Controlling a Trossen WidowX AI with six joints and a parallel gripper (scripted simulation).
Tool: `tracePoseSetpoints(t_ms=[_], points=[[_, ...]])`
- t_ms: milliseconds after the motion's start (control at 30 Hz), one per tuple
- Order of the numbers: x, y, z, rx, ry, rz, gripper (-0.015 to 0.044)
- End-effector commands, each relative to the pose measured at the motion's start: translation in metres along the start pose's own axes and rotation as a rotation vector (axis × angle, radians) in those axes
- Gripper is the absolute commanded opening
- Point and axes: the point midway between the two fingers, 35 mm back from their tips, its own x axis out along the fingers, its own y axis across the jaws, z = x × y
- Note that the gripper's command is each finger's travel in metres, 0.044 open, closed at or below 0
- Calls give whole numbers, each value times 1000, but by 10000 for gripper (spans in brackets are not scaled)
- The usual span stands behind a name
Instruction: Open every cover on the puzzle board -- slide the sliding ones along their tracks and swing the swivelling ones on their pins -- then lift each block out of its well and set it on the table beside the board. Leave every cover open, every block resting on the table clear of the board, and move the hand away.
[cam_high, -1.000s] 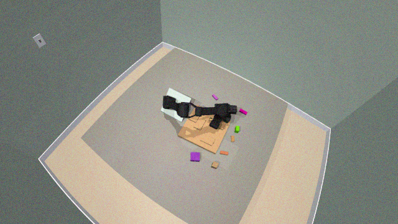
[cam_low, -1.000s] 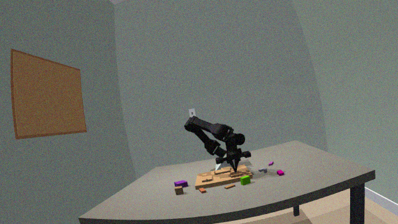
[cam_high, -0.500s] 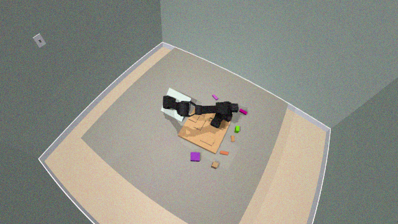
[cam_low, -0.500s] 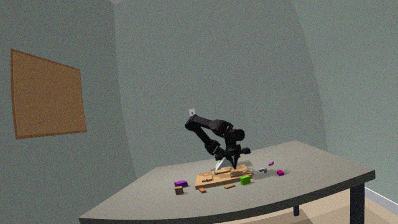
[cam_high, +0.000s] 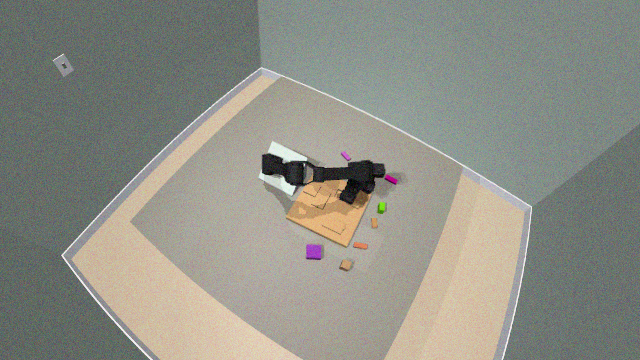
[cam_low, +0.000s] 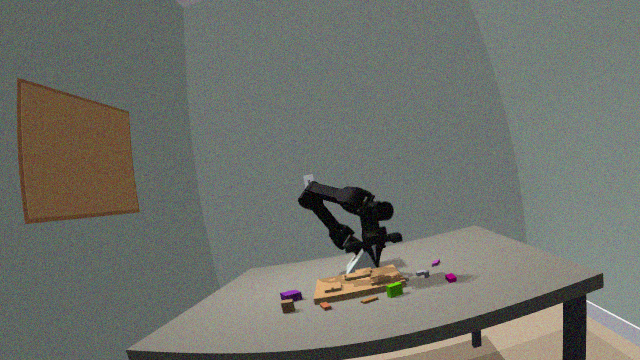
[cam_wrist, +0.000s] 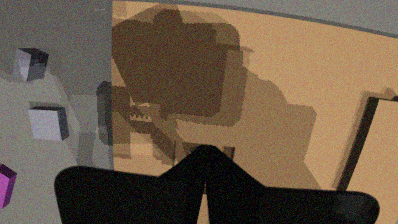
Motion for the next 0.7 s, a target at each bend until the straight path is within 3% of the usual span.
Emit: tracePoseSetpoints(t_ms=[0, 667], points=[[-2, -5, -6, 0, 3, -1, 0], [-21, -61, -104, -4, 9, 2, 0]])
